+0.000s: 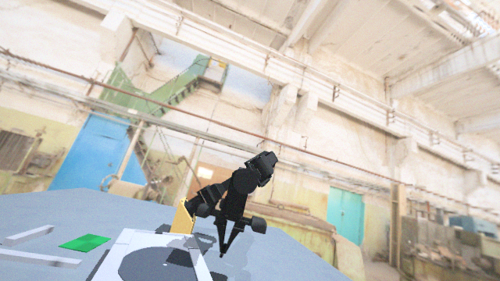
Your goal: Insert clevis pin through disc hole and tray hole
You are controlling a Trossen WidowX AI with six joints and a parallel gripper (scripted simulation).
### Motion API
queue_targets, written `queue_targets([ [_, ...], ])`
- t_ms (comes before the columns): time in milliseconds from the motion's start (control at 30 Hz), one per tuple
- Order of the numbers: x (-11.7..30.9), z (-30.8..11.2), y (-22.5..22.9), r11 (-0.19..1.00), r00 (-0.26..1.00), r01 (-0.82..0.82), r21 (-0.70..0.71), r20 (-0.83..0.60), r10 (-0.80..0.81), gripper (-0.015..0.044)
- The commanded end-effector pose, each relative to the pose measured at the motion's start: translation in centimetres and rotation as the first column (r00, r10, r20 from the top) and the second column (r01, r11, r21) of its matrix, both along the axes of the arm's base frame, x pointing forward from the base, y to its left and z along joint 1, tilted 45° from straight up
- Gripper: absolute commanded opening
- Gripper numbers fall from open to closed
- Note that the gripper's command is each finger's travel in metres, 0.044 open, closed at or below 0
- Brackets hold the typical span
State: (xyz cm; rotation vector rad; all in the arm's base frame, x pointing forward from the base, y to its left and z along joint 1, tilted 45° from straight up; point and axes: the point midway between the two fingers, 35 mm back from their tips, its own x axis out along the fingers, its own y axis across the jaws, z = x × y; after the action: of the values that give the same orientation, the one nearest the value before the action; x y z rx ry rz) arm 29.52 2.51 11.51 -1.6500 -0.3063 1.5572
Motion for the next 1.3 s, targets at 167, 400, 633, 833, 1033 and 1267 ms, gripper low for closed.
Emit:
queue_targets([
  [167, 0.3, -0.9, 0.9, 1.000, 1.000, -0.003, 0.003, 0.002, 0.003, 0.0000],
  [400, 0.5, -1.7, 1.6, 1.000, 1.000, -0.003, 0.004, 0.002, 0.003, 0.0000],
  [633, 0.7, -2.5, 2.4, 1.000, 1.000, -0.003, 0.005, 0.002, 0.003, 0.0000],
  [833, 0.9, -3.2, 3.1, 1.000, 1.000, -0.003, 0.005, 0.003, 0.003, 0.0000],
  [1033, 1.1, -3.9, 3.8, 1.000, 1.000, -0.003, 0.006, 0.003, 0.003, 0.0000],
  [1267, 1.3, -4.7, 4.6, 1.000, 1.000, -0.003, 0.006, 0.003, 0.003, 0.0000],
])
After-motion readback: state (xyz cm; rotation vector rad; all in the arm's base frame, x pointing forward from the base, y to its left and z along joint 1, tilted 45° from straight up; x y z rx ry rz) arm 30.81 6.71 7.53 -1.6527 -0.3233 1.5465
